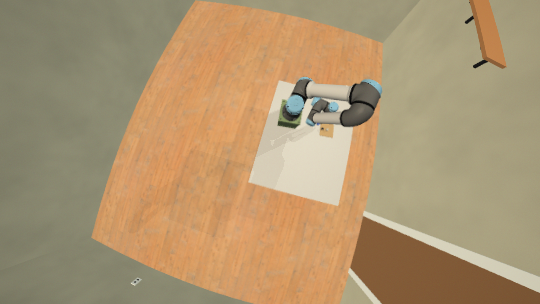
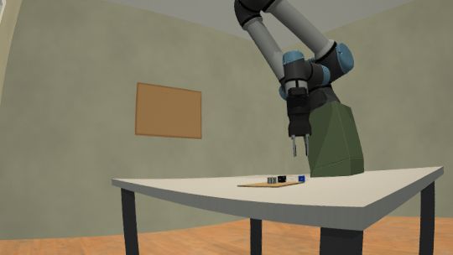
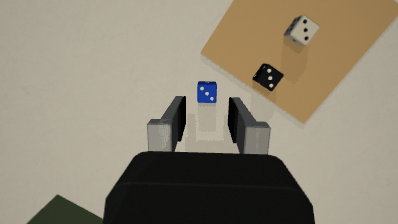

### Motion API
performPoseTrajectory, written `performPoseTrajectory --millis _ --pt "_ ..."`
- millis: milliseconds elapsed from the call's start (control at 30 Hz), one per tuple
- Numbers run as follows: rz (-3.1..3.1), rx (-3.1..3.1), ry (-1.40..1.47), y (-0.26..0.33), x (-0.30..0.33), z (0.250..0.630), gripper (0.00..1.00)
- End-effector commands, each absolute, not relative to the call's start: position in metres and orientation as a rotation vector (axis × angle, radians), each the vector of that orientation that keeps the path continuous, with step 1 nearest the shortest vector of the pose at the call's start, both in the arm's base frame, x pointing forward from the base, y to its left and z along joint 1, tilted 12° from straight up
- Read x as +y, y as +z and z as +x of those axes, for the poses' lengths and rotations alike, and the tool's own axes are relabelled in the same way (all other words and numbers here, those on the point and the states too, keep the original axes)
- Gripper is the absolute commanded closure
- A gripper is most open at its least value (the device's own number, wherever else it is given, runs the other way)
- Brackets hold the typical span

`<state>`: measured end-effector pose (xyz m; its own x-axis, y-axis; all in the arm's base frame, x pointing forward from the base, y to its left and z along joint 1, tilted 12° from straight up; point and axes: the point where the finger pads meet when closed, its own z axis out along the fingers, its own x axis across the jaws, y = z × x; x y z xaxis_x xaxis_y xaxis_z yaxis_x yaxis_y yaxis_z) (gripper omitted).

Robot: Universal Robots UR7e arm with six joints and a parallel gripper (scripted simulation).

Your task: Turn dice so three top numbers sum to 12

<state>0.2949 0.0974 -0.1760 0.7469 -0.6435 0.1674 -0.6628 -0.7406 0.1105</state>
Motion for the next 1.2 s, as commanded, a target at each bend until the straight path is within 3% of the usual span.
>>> performPoseTrajectory --millis 0,1167 --pt "2.782 -1.048 0.178 -0.176 0.098 0.295 0.30" --pt "2.783 -1.048 0.178 -0.194 0.094 0.296 0.30"
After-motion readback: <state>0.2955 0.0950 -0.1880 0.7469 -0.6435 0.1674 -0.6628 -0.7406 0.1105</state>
